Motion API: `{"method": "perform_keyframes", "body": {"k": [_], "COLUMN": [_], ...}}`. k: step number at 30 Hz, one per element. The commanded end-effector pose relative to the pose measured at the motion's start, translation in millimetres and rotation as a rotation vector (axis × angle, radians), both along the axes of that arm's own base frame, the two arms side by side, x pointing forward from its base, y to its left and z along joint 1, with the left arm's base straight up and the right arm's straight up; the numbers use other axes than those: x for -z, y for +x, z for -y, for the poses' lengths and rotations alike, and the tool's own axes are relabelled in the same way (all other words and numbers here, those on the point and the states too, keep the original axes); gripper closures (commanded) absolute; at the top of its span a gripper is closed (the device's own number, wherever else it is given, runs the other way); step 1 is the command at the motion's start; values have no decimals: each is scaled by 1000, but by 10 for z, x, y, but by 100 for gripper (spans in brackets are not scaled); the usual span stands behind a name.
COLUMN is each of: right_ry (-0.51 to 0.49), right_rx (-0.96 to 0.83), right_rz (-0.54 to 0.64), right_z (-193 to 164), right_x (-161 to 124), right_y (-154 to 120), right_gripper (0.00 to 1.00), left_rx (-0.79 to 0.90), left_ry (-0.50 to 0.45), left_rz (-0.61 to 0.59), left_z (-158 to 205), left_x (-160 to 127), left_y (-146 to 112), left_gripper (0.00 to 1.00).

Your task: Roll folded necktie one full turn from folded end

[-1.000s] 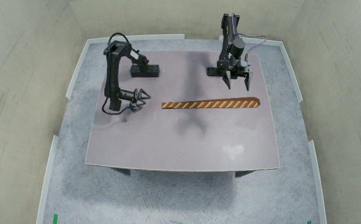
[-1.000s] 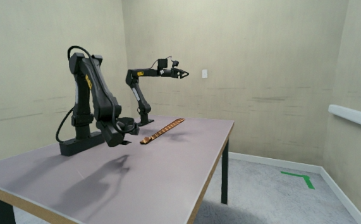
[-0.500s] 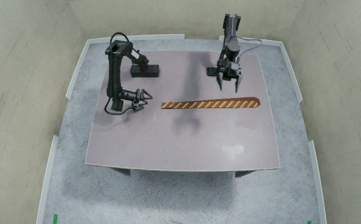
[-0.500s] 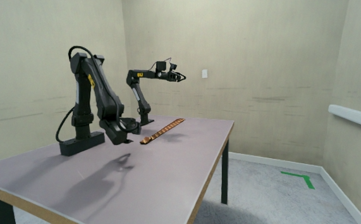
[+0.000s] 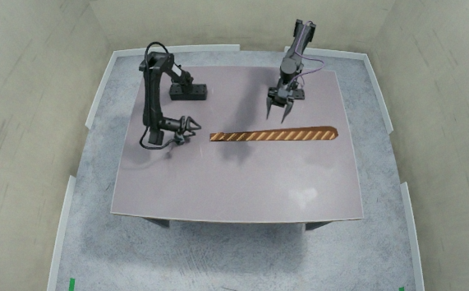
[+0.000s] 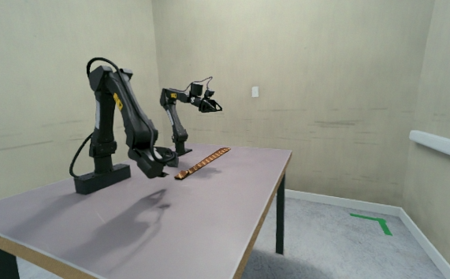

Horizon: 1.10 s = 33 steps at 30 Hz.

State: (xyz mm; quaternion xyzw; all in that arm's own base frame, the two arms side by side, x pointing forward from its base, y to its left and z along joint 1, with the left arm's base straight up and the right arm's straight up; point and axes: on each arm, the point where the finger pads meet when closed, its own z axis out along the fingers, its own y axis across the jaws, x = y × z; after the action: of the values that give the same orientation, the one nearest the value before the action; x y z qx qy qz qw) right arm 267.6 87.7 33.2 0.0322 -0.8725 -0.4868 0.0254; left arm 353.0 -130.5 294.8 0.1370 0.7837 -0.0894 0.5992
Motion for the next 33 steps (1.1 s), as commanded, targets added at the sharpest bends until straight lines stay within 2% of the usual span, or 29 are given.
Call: {"method": "perform_keyframes", "body": {"k": [1, 11, 13, 28, 33], "right_ry": [17, 18, 18, 20, 20], "right_rx": [20, 19, 19, 18, 18], "right_rz": [44, 44, 44, 44, 44], "right_z": [-73, -181, -181, -308, -325], "right_x": [-69, -46, -46, -19, -15], "right_y": [70, 66, 66, 62, 61], "right_gripper": [32, 37, 37, 44, 45], "left_rx": [51, 209, 209, 407, 435], "left_ry": [42, 121, 121, 220, 234], "left_rz": [-63, -209, -209, -391, -417], "left_z": [160, 717, 717, 1415, 1514], "left_x": [237, 885, 885, 1698, 1814], "left_y": [-157, -389, -389, -679, -720], "left_gripper": [45, 58, 58, 77, 81]}}
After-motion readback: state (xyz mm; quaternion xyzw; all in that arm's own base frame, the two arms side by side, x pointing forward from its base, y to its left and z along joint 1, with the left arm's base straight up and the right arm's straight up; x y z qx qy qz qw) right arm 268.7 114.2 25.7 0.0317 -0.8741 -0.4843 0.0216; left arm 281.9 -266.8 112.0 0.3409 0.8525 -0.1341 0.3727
